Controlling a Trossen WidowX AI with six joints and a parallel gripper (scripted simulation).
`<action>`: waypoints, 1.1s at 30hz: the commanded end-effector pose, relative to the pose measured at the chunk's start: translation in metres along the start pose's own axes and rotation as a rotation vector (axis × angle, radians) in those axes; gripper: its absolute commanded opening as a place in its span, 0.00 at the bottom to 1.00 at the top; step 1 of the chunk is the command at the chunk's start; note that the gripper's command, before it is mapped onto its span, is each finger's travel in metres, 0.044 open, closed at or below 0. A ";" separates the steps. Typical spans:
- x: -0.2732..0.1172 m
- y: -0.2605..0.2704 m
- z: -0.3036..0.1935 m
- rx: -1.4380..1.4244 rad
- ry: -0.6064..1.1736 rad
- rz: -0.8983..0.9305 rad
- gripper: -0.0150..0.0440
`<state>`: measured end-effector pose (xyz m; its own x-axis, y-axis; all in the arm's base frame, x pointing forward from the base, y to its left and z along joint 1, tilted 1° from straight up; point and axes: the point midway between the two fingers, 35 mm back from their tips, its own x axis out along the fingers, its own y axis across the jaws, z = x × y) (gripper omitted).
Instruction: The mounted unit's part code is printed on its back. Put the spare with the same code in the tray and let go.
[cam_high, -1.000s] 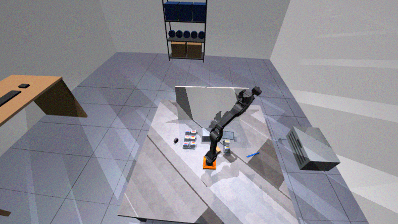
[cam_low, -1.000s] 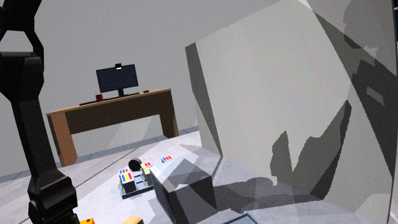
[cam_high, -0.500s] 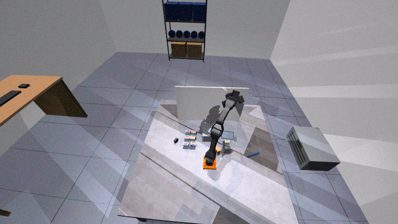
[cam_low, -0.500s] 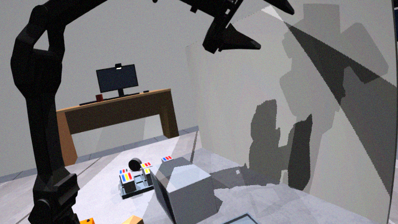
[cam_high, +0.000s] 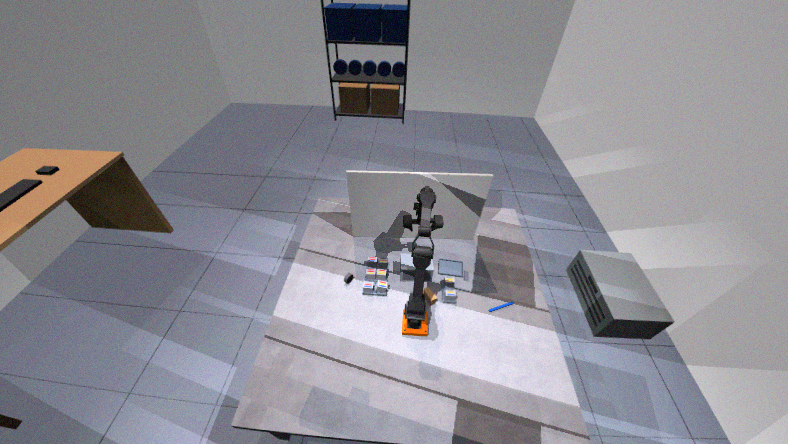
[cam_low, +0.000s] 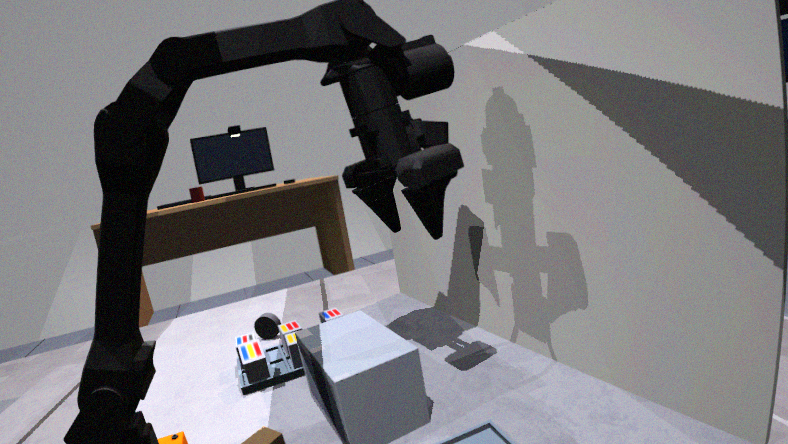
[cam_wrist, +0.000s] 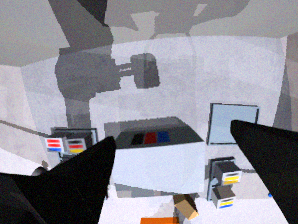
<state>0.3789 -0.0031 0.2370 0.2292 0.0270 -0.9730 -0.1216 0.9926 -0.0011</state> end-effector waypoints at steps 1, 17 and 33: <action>0.008 0.018 -0.018 0.030 0.122 -0.007 1.00; 0.008 0.018 -0.018 0.030 0.122 -0.007 1.00; 0.022 0.164 -0.081 -0.671 0.145 0.080 1.00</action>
<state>0.3208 0.1102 0.2080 0.0864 0.0329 -0.9957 -0.5219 0.8528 -0.0171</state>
